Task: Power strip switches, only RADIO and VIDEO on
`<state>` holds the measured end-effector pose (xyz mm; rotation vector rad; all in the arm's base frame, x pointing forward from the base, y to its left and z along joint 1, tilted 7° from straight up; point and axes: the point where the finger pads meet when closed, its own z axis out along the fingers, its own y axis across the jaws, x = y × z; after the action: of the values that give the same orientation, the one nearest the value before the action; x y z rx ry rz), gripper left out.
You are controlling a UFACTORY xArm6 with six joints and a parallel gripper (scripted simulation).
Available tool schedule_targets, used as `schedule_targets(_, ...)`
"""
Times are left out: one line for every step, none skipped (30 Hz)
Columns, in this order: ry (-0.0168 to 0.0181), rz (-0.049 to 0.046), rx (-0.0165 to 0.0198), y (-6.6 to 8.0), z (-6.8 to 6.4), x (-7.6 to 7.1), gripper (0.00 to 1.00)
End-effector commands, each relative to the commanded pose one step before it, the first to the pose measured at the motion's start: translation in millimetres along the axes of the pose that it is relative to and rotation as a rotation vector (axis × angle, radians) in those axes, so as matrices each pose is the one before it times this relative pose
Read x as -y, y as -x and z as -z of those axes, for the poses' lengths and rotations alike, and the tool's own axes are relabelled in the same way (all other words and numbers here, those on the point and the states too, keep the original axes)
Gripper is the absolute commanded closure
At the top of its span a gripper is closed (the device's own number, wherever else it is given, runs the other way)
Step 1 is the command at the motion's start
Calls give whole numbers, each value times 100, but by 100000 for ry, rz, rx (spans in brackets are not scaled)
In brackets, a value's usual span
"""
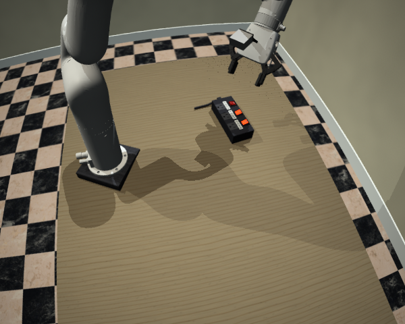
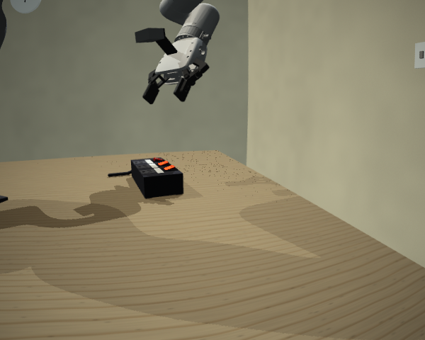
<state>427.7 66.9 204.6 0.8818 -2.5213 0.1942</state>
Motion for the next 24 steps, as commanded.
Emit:
schedule_targets(-163,-92,406,-4,178,43,0)
schedule_targets(0,0,0,0,0,0,0)
schedule_targets(0,0,0,0,0,0,0)
schedule_targets(0,0,0,0,0,0,0)
schedule_targets(0,0,0,0,0,0,0)
schedule_targets(0,0,0,0,0,0,0)
schedule_targets(0,0,0,0,0,0,0)
schedule_targets(0,0,0,0,0,0,0)
schedule_targets(0,0,0,0,0,0,0)
schedule_targets(27,-101,110,-6,-4,-7,0)
schedule_targets(168,-634,693,-35,-23,-43,0)
schedule_targets(414,-1527,1651,-85,-55,-102,0)
schedule_targets(0,0,0,0,0,0,0)
schedule_targets(0,0,0,0,0,0,0)
schedule_targets(737,-2631,2784,-151,-93,-172,0)
schedule_targets(1118,-3824,3916,-228,-133,-240,0)
schedule_targets(1530,-5000,4905,-315,-170,-291,0)
schedule_targets(1929,-6052,5642,-404,-200,-309,0)
schedule_targets(0,0,0,0,0,0,0)
schedule_targets(2260,-6871,6058,-486,-219,-285,0)
schedule_targets(0,0,0,0,0,0,0)
schedule_targets(0,0,0,0,0,0,0)
schedule_targets(2468,-7355,6127,-545,-225,-218,0)
schedule_targets(0,0,0,0,0,0,0)
